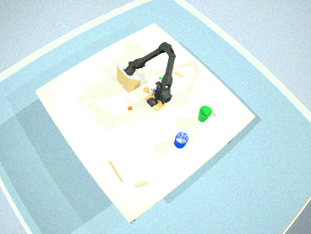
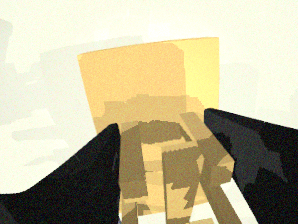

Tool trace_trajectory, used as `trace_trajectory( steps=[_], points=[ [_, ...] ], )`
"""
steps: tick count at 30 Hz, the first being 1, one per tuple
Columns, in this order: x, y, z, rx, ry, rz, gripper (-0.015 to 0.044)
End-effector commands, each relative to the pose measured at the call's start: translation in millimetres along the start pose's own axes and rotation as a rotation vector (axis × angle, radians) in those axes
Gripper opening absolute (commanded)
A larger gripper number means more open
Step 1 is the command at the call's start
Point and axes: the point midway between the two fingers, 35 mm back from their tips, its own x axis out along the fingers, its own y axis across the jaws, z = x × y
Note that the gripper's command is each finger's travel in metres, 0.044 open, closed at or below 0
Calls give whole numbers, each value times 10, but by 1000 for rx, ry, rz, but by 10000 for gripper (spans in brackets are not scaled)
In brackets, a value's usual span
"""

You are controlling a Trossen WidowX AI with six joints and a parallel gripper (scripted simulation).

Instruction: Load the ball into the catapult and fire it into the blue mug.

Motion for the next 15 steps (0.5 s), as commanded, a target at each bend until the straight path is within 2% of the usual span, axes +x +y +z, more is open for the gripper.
trace_trajectory(
  steps=[1, 5, 15],
  points=[
    [-61, -227, 238, 18, -6, -4, 0],
    [-38, -535, 472, 45, -4, -2, 0],
    [-26, -551, 483, 47, -4, -2, 0]
  ],
)
